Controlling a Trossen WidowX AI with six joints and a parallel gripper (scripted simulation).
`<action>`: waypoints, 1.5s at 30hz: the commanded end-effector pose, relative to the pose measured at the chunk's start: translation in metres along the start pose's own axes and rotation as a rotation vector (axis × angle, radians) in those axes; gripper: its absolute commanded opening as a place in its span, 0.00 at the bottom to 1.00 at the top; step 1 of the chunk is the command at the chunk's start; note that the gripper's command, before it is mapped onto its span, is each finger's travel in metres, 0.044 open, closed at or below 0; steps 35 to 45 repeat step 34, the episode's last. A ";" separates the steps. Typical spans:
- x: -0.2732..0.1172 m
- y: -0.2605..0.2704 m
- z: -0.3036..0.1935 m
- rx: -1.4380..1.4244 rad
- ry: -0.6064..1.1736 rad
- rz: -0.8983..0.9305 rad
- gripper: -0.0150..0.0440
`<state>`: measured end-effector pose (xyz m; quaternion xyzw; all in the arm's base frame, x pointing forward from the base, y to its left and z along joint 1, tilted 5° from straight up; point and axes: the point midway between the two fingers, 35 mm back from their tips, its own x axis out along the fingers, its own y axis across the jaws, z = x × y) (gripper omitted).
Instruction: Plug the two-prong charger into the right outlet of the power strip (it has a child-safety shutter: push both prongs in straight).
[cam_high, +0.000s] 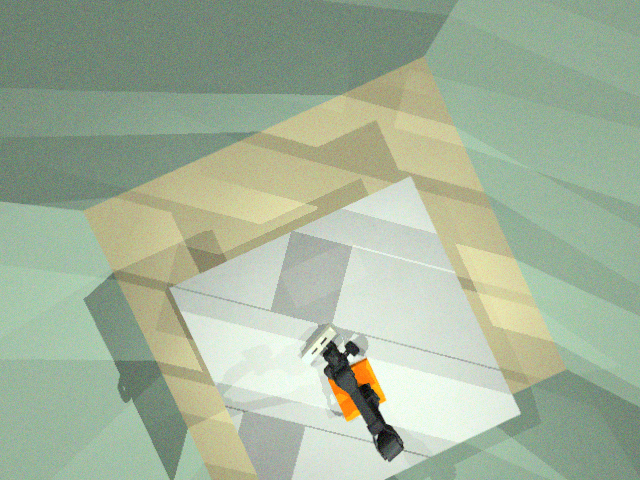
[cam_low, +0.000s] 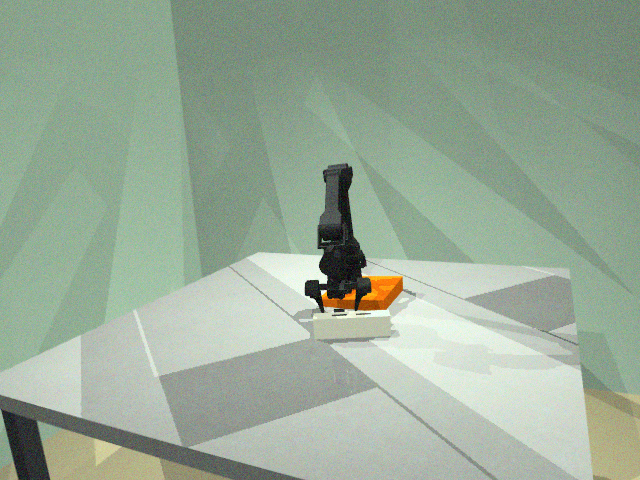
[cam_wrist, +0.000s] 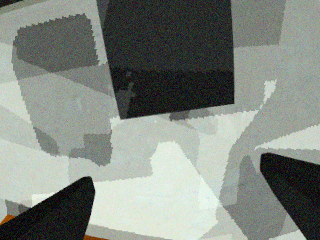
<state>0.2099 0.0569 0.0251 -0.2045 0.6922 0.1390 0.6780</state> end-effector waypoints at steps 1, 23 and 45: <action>-0.009 0.000 0.004 0.003 -0.072 0.004 1.00; -0.081 0.000 0.014 -0.005 -0.607 0.001 1.00; -0.081 0.000 0.014 -0.005 -0.607 0.001 1.00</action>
